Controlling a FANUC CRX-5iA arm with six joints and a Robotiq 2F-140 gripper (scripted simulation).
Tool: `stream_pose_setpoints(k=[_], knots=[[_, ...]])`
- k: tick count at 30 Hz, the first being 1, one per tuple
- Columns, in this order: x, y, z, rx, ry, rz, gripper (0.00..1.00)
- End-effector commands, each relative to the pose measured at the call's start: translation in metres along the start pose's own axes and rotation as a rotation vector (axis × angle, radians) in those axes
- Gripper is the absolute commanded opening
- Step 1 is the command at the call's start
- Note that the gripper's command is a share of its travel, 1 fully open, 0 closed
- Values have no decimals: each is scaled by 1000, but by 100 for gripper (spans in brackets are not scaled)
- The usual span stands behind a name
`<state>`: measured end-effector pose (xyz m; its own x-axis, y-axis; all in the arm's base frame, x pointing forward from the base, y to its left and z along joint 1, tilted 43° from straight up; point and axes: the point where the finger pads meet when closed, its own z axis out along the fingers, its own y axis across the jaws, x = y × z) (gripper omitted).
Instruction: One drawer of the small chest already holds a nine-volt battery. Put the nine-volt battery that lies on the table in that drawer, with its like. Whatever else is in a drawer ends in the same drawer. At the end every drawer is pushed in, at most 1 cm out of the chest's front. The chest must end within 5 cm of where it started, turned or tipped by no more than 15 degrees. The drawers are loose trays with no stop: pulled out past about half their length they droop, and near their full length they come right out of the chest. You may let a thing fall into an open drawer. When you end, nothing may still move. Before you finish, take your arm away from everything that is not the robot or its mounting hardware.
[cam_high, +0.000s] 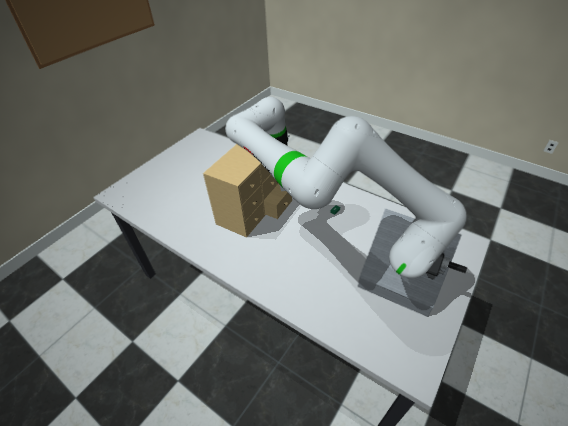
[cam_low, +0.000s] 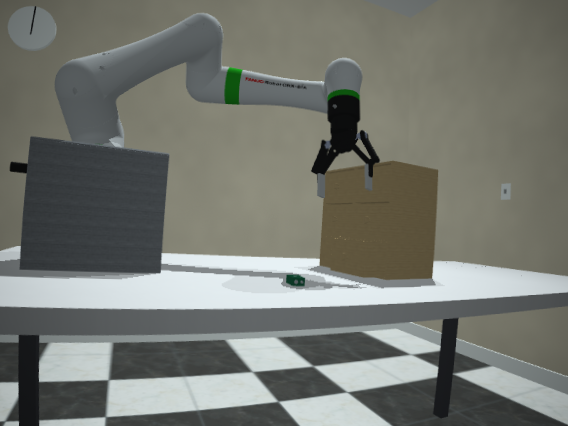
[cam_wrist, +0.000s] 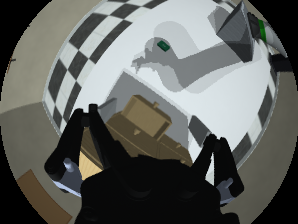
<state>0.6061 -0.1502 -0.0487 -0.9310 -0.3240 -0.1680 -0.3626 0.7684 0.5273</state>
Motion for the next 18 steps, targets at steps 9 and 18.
stream_pose_setpoints(k=[9,18], knots=[[38,9,-34,-59,-36,147,100],[90,21,-79,-139,-84,345,100]])
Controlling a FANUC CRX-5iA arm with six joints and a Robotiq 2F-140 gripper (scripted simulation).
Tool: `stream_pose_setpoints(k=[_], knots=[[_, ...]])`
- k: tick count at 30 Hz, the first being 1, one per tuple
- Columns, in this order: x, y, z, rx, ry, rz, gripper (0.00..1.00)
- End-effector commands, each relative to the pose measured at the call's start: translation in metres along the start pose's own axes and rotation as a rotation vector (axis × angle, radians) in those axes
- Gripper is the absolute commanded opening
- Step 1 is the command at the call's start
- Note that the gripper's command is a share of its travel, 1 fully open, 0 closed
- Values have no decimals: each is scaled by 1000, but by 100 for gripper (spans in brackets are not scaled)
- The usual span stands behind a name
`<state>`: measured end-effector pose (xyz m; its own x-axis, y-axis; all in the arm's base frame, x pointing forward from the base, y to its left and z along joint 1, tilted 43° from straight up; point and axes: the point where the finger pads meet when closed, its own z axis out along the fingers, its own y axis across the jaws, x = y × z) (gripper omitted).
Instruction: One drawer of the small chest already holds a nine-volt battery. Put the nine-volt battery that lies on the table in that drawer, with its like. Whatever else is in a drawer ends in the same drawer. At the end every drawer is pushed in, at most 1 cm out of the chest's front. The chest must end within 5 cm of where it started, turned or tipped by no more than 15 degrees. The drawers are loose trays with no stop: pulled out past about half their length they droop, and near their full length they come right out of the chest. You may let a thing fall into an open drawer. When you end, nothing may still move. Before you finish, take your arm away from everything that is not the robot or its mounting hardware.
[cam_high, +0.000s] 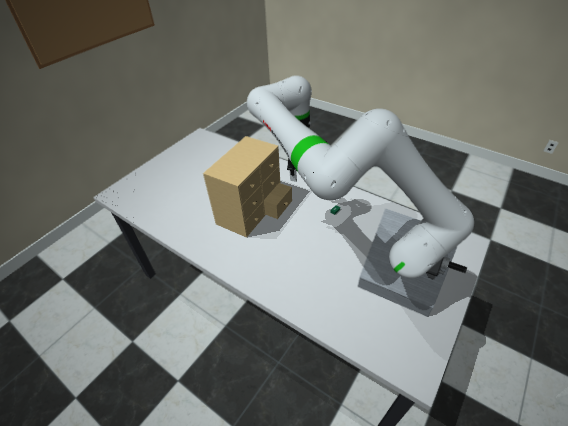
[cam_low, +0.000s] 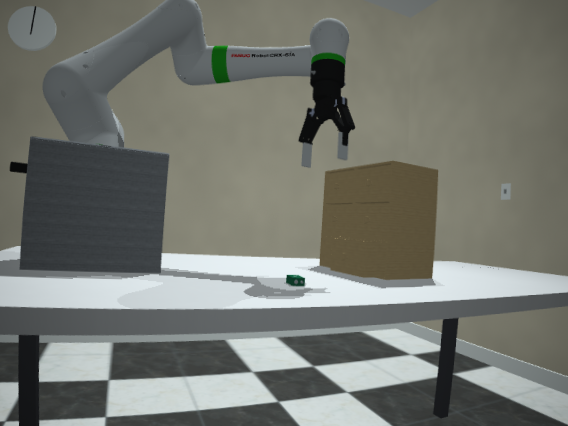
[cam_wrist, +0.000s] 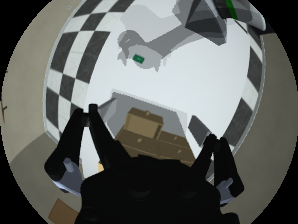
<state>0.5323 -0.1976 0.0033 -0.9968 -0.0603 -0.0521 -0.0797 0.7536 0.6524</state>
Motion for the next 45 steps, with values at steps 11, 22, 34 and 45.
stream_pose_setpoints(k=[11,22,34,45], knots=[[26,2,-25,-42,-26,102,100],[28,2,-24,-42,-26,102,100],[99,6,11,-42,-26,102,100],[159,10,41,-42,-26,102,100]])
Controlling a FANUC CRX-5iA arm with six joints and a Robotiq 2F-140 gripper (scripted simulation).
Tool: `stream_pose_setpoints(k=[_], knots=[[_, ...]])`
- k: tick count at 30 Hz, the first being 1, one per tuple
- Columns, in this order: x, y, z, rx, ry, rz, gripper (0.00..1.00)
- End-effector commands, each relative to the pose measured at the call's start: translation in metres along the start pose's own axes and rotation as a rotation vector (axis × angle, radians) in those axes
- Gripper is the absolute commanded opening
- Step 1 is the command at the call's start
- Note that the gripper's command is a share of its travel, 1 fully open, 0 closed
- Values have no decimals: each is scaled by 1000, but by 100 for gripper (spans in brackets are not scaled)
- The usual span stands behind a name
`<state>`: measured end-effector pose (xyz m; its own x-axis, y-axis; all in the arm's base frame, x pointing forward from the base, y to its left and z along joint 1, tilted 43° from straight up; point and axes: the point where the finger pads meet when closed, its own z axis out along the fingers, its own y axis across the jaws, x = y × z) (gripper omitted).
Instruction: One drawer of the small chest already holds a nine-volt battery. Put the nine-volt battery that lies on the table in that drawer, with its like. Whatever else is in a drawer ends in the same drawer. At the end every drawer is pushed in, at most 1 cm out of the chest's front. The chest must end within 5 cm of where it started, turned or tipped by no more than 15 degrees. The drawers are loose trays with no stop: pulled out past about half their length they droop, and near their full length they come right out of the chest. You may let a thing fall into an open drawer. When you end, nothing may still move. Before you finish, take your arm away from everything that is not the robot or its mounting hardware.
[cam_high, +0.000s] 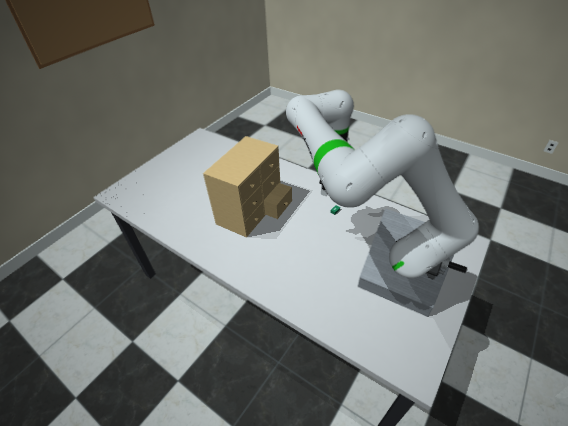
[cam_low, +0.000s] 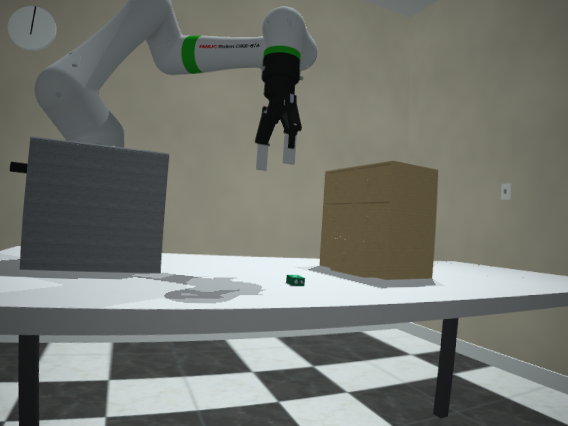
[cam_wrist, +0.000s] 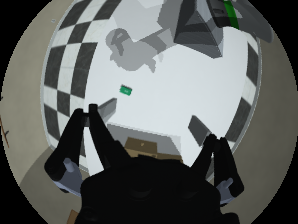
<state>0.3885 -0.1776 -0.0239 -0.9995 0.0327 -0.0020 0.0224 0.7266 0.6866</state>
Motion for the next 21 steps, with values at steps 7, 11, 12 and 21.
stream_pose_setpoints(k=[7,11,12,21], knots=[[22,-1,10,1,-1,0,100],[21,-1,10,0,-4,0,100],[21,-1,11,0,-8,0,100],[9,-1,23,0,-133,-1,100]])
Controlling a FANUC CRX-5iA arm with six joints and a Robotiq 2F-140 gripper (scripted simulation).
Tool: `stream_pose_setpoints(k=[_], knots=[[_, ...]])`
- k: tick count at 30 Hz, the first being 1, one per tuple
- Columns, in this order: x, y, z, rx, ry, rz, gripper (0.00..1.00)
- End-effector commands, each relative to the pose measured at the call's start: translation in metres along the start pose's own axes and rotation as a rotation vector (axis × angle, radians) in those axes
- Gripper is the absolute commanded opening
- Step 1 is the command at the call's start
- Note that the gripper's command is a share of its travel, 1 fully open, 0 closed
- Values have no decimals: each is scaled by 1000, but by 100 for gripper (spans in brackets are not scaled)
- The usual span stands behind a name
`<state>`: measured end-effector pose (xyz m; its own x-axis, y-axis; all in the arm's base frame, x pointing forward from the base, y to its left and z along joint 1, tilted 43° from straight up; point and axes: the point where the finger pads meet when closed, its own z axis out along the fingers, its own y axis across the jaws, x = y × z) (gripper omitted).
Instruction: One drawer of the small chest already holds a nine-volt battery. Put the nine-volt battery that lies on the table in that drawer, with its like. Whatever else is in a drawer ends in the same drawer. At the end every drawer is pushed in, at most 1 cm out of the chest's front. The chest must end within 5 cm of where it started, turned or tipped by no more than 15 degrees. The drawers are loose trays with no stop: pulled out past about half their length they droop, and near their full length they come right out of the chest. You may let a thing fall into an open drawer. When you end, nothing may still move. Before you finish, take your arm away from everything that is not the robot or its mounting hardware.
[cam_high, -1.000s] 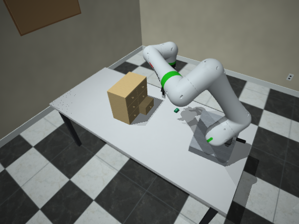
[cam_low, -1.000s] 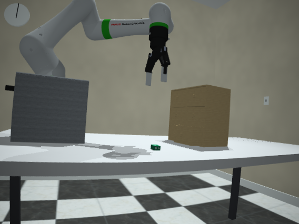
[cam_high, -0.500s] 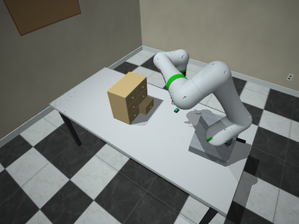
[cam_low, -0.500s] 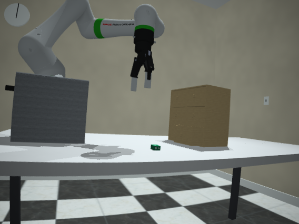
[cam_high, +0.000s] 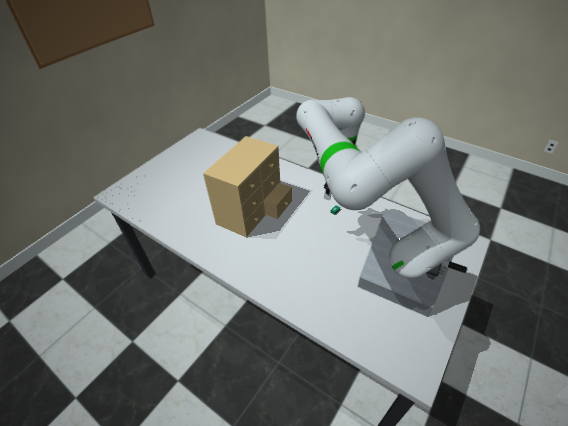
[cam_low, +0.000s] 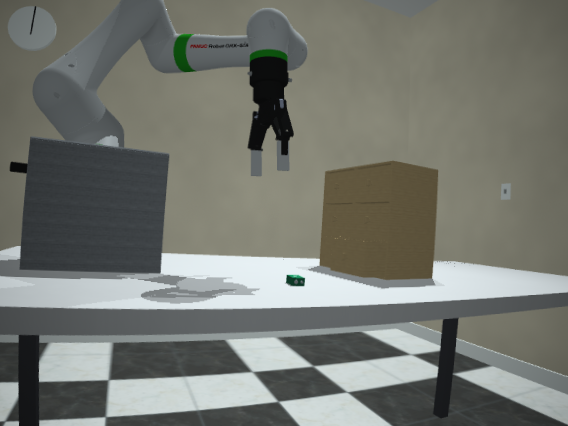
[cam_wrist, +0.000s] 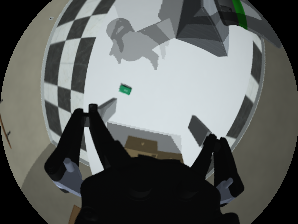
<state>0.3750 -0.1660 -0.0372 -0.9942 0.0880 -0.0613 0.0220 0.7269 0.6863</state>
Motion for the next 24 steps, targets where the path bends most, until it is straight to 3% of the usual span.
stream_pose_setpoints(k=[1,4,6,21,24], knots=[[-7,0,8,0,-77,0,100],[-15,0,18,0,-167,0,100],[-15,0,18,0,-167,0,100],[-57,0,66,0,-633,0,100],[-59,0,68,0,-657,0,100]])
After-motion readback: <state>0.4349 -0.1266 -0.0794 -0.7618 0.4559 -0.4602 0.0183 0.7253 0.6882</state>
